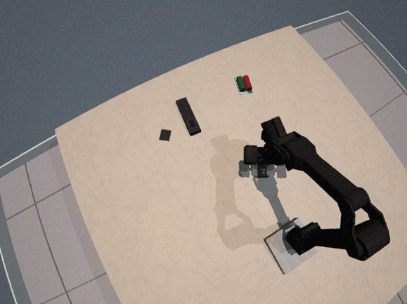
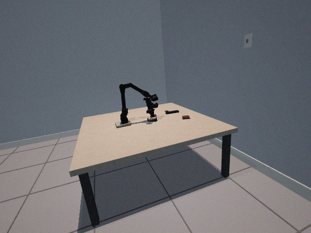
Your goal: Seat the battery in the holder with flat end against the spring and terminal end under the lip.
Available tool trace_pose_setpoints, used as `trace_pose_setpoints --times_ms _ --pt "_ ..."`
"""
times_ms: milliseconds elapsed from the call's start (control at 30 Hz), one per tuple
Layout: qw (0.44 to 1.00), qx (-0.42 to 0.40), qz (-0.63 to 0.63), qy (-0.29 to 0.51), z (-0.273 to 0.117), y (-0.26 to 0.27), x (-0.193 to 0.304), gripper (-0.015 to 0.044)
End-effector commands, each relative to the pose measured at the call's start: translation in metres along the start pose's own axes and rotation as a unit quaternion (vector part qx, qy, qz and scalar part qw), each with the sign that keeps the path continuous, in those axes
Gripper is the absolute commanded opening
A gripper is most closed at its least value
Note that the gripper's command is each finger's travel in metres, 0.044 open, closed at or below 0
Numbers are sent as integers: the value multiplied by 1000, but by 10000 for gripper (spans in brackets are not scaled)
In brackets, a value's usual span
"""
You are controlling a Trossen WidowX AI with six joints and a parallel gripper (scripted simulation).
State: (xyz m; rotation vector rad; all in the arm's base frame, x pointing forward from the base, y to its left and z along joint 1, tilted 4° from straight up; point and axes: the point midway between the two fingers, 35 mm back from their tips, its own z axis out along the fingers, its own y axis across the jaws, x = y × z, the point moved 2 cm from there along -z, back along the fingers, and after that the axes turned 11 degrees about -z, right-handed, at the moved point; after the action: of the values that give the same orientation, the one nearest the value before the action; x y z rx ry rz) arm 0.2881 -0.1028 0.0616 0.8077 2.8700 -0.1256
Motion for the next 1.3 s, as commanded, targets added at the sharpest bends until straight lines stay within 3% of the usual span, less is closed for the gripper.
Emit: trace_pose_setpoints --times_ms 0,1267 --pt "1000 5 4 -19 5 -1 4 88" --pt "991 30 3 -131 21 3 19 88"
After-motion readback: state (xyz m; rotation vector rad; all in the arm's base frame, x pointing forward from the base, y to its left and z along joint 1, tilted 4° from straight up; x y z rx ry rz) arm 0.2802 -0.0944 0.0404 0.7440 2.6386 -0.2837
